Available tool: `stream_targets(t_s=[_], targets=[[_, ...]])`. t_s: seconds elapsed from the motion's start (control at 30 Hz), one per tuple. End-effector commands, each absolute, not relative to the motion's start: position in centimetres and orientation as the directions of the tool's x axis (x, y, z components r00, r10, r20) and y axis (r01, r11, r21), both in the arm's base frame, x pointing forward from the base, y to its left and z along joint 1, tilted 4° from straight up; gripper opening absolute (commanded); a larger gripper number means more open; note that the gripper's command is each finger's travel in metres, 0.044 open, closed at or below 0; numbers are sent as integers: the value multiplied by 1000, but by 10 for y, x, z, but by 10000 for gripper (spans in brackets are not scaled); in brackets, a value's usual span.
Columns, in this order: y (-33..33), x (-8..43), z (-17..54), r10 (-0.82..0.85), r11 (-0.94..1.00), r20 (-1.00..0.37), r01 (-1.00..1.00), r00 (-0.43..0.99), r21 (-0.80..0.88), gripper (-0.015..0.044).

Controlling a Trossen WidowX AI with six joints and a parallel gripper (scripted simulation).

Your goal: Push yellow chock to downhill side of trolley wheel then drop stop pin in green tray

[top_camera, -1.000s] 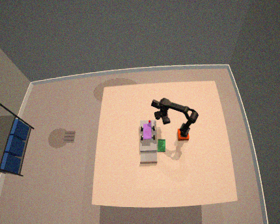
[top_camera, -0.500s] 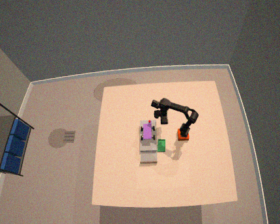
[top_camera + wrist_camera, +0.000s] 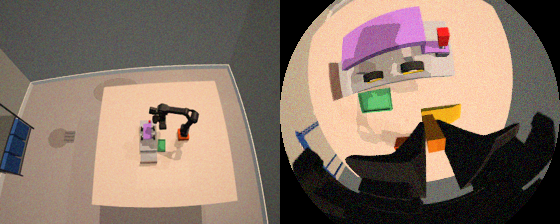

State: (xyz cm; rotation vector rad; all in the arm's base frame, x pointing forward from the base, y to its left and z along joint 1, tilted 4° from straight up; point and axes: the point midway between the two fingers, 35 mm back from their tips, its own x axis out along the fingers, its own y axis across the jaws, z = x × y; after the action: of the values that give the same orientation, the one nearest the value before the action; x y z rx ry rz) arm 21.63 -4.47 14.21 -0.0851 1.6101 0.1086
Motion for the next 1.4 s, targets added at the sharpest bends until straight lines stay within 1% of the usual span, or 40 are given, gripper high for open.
stream_targets(t_s=[0.0, 1.37], targets=[[-28, 218, 141, 18, 993, -999, -119, -43, 23, 0], [116, 234, 131, 32, 992, -999, -119, -41, 37, 0]])
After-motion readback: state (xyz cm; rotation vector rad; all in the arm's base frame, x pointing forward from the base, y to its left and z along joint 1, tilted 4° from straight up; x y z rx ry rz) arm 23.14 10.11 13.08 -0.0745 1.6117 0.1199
